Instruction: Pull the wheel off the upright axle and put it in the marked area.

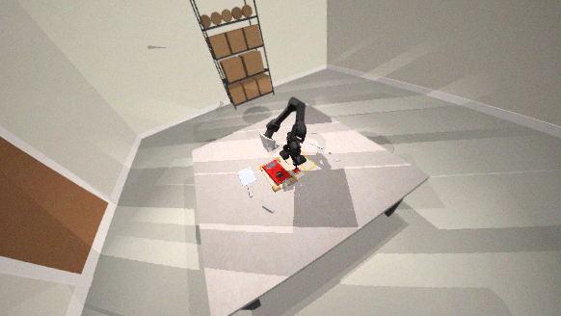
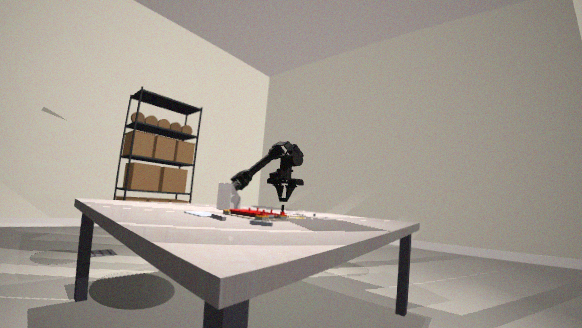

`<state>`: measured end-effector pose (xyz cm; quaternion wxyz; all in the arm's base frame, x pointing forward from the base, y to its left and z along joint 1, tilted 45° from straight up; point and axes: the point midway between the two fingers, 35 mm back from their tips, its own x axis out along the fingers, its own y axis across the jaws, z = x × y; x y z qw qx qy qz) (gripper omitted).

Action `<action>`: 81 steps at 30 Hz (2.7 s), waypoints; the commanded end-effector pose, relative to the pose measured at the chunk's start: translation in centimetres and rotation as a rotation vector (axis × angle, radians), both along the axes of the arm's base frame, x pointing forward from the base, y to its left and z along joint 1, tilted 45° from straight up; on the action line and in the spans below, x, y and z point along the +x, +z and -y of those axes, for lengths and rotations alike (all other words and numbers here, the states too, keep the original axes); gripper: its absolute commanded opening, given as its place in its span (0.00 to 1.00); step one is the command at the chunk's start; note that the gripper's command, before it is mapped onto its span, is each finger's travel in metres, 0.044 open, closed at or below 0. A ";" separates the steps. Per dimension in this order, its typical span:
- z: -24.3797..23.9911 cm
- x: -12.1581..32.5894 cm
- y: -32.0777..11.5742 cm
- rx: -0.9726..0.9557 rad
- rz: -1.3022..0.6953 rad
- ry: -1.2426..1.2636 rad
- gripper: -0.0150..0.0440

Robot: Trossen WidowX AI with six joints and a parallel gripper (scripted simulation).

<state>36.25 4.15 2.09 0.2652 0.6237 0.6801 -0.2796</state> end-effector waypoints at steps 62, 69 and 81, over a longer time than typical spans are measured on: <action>-8.6 -6.0 4.3 -0.003 0.006 -0.001 0.25; -11.4 -6.5 1.6 0.002 0.005 -0.001 0.25; -11.7 -6.7 1.3 -0.002 0.007 0.007 0.57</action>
